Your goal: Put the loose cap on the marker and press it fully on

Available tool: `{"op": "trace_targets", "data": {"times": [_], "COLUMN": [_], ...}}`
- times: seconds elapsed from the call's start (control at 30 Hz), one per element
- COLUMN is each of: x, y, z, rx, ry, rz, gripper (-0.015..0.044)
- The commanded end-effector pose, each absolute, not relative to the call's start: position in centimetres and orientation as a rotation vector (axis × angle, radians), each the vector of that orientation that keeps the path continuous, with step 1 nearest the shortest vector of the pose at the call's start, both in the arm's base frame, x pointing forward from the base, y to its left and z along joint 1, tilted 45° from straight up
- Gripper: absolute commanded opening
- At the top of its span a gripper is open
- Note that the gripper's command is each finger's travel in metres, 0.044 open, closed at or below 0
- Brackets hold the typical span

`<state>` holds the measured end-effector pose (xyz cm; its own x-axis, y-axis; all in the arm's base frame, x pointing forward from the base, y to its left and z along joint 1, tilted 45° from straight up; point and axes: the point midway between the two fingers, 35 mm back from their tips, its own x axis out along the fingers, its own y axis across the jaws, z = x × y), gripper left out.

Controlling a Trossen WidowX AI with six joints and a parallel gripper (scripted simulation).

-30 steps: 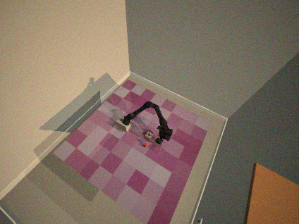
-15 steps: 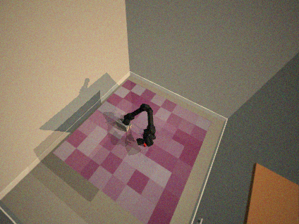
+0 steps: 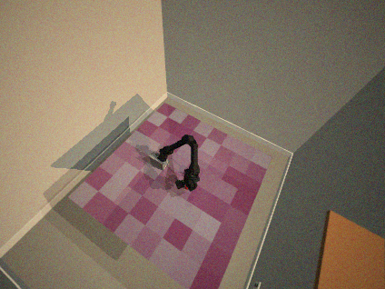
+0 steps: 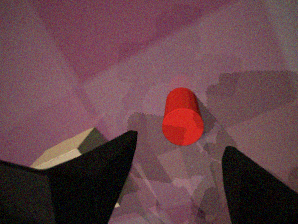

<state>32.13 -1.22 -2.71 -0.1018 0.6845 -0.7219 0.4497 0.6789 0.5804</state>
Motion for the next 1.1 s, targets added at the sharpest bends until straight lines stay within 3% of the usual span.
{"op": "trace_targets", "data": {"times": [0.0,1.07], "x": [31.9,31.4], "y": [-0.7,2.6], "z": [-3.3,-6.8], "rx": [0.928,0.929], "ry": [1.746,1.746], "rz": [0.251,0.253], "gripper": [0.0236,0.0236]}}
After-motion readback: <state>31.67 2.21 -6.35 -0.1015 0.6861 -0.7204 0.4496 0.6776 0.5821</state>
